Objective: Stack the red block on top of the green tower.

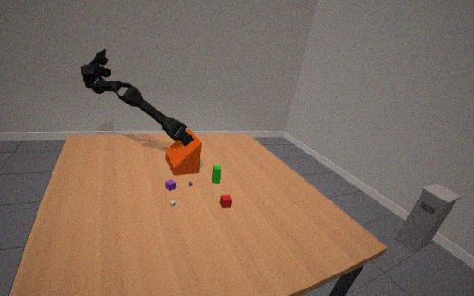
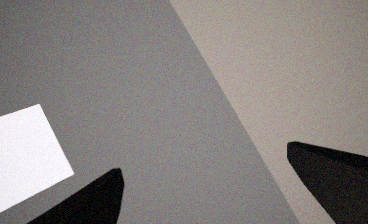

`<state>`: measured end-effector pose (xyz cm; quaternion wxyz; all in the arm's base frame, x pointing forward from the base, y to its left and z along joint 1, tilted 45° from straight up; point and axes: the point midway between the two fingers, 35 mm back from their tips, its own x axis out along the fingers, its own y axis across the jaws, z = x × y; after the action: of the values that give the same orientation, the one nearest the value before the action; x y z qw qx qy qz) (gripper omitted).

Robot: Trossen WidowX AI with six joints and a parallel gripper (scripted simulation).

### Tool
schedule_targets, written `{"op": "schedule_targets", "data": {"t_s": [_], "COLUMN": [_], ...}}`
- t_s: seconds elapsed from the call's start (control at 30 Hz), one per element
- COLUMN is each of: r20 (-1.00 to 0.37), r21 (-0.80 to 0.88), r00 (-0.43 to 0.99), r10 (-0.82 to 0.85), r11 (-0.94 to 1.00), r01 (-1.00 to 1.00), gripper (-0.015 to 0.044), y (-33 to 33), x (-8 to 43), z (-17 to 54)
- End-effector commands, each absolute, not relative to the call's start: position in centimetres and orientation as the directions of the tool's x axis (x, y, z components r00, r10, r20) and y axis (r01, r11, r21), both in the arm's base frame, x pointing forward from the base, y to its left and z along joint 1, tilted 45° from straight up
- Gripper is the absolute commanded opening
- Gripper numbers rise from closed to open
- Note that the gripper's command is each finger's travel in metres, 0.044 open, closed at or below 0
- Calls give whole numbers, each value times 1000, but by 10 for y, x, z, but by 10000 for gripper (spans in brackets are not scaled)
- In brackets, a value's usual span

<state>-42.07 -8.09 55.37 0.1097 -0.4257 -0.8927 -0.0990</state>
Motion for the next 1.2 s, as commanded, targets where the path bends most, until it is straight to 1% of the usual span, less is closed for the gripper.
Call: {"op": "schedule_targets", "data": {"t_s": [0.0,0.3,0.6,0.9,1.17], "r20": [295,313,318,309,289], "r21": [181,397,591,753,864], "r00": [-698,-851,-936,-942,-877], "r10": [653,422,152,-134,-385], "r11": [679,756,740,640,499], "r01": [712,520,321,156,66], "gripper": [440,440,440,440,440], "y": [-124,-223,-316,-394,-448], "x": [-412,-382,-327,-250,-165], "z": [555,548,539,526,512]}}
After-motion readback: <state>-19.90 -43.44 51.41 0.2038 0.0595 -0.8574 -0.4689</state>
